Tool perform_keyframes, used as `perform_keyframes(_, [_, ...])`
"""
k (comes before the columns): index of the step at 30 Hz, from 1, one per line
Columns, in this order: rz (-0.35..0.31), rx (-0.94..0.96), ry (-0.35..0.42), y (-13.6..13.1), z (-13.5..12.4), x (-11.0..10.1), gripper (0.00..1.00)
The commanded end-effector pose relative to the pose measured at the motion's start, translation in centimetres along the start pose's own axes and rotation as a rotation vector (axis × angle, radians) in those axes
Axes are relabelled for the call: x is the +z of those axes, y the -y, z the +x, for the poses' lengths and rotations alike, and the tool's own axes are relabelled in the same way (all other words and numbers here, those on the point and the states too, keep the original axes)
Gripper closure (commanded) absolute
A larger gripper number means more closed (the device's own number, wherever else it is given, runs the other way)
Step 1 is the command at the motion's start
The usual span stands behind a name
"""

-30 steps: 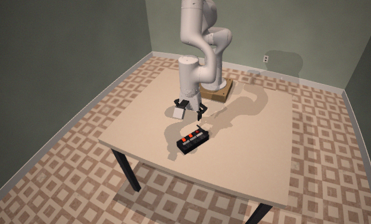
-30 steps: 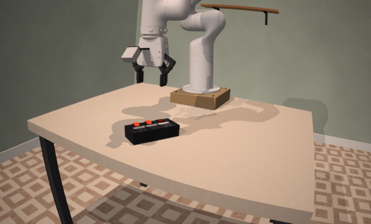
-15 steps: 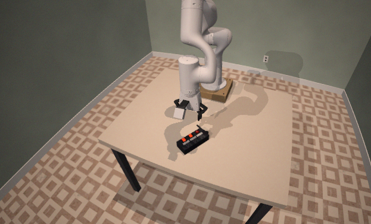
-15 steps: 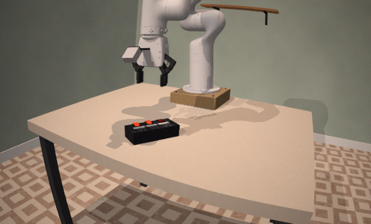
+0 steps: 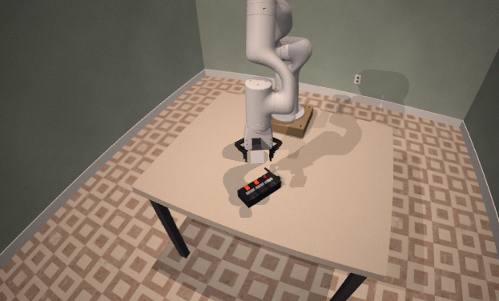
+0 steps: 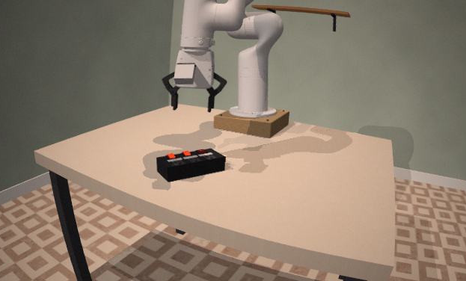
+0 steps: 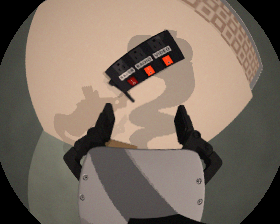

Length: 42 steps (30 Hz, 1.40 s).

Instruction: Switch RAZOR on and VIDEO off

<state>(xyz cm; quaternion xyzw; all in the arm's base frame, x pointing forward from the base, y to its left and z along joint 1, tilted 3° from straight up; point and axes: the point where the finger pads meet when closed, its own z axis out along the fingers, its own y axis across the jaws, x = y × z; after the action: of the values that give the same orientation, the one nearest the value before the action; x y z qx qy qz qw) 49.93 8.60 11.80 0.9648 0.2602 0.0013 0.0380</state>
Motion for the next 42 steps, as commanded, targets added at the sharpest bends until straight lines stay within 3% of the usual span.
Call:
perform_keyframes(1, [0.018, -0.278, -0.009, 0.5, 0.0, 0.8, 0.00])
perform_keyframes(5, [0.012, -0.385, -0.009, 0.7, 0.0, 1.2, 0.00])
perform_keyframes(6, [0.014, -0.538, -0.011, 0.8, 0.0, 1.4, 0.00])
perform_keyframes(20, [-0.033, -1.255, -0.003, 2.6, -0.4, 4.2, 0.00])
perform_keyframes(22, [-0.033, -1.255, -0.003, 2.6, -0.4, 4.2, 0.00])
perform_keyframes(23, [-0.034, -1.412, -0.004, 2.7, -0.4, 4.3, 0.00])
perform_keyframes(29, [-0.045, -1.702, -0.003, 3.1, -0.5, 5.0, 0.00])
perform_keyframes(37, [-0.018, -2.113, -0.020, 3.3, -0.6, 5.2, 0.00])
perform_keyframes(41, [0.007, -2.186, -0.033, 3.3, -0.6, 5.2, 0.00])
perform_keyframes(42, [0.007, -2.186, -0.033, 3.3, -0.6, 5.2, 1.00])
